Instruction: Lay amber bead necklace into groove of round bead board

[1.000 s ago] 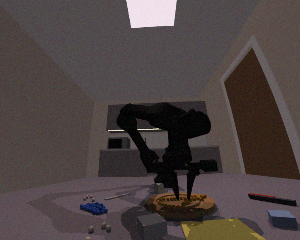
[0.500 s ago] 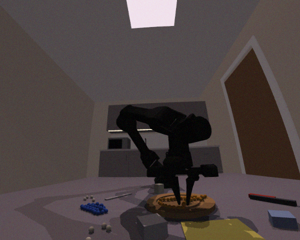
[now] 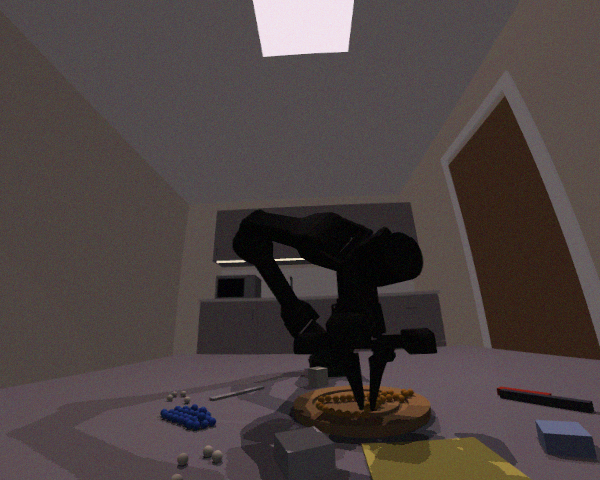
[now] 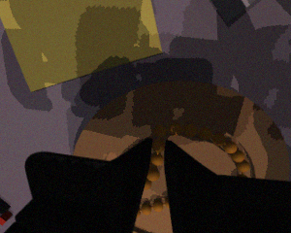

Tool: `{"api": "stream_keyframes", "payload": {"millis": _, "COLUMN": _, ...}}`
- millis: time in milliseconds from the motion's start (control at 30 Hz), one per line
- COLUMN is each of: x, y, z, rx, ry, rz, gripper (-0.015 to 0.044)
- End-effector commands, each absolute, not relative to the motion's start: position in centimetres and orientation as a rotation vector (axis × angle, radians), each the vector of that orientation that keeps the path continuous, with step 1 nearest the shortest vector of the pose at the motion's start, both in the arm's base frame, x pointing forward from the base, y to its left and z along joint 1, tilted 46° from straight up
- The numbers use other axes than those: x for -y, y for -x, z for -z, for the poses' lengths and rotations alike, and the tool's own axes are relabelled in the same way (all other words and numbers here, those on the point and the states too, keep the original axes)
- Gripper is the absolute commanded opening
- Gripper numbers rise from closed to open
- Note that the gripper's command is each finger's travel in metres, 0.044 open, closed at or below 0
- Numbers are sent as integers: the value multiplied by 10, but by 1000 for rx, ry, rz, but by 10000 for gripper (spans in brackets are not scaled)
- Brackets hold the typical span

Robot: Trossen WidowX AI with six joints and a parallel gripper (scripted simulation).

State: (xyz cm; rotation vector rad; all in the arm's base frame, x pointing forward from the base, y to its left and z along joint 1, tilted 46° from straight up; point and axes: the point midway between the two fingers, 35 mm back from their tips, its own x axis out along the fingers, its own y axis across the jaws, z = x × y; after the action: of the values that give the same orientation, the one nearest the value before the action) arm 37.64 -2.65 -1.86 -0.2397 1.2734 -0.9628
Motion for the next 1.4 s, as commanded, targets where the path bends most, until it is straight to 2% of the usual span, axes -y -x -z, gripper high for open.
{"api": "stream_keyframes", "payload": {"millis": 0, "x": 26, "y": -377, "z": 18, "rx": -1273, "ry": 239, "rz": 963, "gripper": 0}}
{"api": "stream_keyframes", "payload": {"millis": 1367, "x": 19, "y": -388, "z": 21, "rx": -1277, "ry": 249, "rz": 960, "gripper": 0}}
